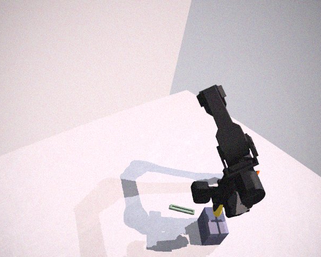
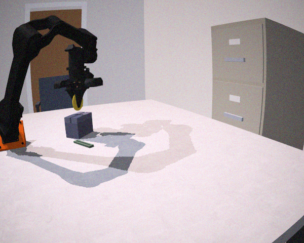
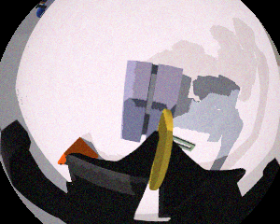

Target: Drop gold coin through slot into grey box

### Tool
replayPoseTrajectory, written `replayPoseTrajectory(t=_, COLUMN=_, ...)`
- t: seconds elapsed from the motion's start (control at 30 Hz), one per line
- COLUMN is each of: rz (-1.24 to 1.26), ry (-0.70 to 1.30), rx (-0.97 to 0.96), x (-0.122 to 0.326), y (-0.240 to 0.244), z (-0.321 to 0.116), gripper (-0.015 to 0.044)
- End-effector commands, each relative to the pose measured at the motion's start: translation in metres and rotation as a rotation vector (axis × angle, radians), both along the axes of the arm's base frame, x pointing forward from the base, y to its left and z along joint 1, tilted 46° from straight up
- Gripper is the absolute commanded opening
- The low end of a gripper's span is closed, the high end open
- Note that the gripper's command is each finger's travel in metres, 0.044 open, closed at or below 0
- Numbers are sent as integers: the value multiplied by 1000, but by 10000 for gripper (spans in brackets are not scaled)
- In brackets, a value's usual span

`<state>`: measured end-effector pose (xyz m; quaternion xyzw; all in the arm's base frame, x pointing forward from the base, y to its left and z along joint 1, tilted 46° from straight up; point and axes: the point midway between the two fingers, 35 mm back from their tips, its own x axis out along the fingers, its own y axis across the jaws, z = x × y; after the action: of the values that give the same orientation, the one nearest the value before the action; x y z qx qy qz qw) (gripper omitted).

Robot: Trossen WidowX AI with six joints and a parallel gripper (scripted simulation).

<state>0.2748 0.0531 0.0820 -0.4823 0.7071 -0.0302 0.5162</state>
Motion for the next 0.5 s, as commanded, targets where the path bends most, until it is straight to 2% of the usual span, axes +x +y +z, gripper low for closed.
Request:
replayPoseTrajectory(t=0.0, rz=-4, ry=-8, rx=9, x=2, y=9, z=-7, gripper=0)
replayPoseTrajectory(t=0.47, rz=-1, ry=-1, rx=-1, x=0, y=10, z=-11, gripper=0)
